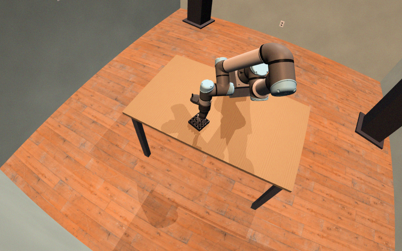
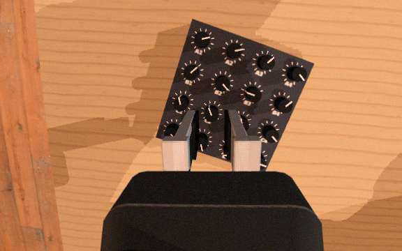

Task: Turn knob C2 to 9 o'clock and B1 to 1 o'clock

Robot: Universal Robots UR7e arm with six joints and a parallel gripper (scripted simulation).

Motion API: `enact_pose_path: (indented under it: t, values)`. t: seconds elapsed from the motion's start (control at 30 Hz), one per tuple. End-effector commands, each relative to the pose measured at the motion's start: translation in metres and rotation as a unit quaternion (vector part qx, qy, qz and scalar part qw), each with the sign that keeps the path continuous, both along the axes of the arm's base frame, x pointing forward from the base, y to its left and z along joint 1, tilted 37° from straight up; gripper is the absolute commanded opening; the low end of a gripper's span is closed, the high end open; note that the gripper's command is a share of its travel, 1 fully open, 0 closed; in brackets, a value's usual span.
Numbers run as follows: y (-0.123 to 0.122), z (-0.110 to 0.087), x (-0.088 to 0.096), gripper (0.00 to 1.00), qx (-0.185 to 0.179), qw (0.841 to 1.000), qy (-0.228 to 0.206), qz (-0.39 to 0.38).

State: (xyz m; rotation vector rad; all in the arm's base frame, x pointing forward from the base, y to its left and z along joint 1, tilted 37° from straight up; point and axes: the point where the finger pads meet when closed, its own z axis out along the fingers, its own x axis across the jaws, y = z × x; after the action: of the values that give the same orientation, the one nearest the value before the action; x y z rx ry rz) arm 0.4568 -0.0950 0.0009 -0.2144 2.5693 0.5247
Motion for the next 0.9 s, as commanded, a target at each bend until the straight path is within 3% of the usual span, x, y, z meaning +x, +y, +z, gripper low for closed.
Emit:
enact_pose_path:
  t: [0.0,0.87]
  values:
    - [0.002,-0.005,0.003,0.46,0.0,1.0,0.0,0.0]
    - [0.01,-0.019,0.011,0.46,0.0,1.0,0.0,0.0]
